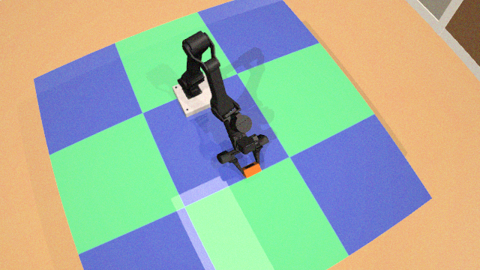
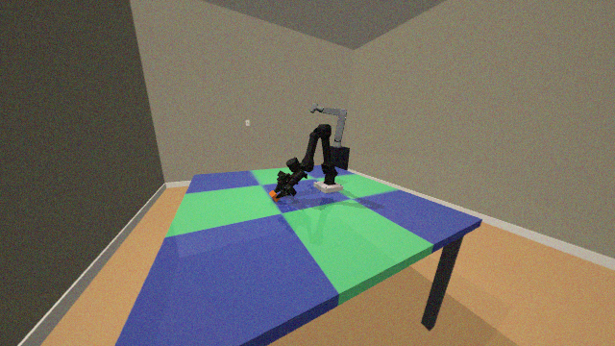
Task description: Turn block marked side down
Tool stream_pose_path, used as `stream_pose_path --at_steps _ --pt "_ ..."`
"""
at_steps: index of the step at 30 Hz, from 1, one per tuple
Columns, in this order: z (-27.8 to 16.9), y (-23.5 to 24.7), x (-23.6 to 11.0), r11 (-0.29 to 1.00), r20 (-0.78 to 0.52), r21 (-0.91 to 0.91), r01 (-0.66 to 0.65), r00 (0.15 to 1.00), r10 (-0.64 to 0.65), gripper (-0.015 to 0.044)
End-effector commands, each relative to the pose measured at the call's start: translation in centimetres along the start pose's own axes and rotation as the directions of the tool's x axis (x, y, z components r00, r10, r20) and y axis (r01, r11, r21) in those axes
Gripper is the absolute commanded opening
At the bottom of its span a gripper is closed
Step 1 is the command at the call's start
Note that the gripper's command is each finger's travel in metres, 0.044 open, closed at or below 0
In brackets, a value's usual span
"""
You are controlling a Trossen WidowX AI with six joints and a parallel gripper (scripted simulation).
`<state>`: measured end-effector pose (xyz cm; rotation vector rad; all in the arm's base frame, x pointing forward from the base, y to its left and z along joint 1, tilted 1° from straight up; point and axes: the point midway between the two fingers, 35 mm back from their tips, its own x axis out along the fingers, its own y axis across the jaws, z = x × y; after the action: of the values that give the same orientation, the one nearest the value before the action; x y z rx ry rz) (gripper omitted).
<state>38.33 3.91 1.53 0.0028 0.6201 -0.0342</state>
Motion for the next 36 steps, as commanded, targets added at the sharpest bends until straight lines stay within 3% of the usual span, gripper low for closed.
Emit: stream_pose_path --at_steps 1,13,31,36 --pt "-1.0 -0.1 0.0 1.000 0.026 -0.007 0.005 1.000 -0.005 0.0000" --pt "-1.4 -0.4 -1.5 1.000 0.188 0.001 0.008 0.982 -0.008 0.0000" --pt "-1.2 -0.5 -1.8 1.000 0.216 0.001 0.008 0.976 -0.008 0.0000" --pt "-1.2 -0.5 -1.8 1.000 0.216 0.001 0.008 0.976 -0.008 0.0131"
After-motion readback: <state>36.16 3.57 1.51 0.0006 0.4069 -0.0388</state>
